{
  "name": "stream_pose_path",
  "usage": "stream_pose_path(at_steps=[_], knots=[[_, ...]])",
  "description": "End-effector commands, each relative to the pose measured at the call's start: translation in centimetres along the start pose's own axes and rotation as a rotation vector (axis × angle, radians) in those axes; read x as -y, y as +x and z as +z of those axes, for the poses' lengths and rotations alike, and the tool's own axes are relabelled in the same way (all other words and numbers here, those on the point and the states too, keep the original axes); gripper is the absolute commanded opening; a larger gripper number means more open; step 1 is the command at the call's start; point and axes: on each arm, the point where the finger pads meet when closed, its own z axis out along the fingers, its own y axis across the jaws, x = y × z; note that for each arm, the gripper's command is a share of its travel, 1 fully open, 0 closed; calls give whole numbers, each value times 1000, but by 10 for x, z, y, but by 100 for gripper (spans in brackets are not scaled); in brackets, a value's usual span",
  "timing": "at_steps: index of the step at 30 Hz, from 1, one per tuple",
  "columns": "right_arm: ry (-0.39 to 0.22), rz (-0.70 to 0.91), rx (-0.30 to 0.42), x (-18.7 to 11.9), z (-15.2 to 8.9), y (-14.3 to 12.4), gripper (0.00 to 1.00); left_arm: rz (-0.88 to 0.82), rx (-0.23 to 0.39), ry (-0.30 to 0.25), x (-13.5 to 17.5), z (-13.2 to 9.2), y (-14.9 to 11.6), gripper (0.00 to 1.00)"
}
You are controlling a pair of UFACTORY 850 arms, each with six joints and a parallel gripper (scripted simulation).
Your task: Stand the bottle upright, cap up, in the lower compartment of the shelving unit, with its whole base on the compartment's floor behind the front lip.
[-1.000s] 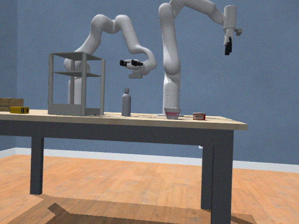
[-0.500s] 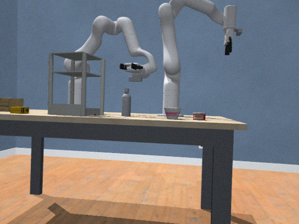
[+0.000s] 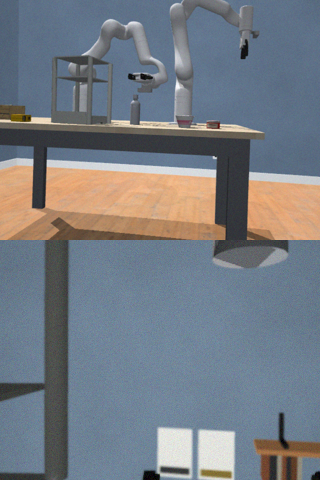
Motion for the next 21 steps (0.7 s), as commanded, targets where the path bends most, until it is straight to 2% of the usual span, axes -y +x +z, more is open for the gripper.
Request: stream_pose_path(at_steps=[1,21], knots=[[0,2,1,-1,0,11,79,0,-2,0,0,-1,0,100],[0,2,1,-1,0,63,79,0,-2,0,0,-1,0,100]])
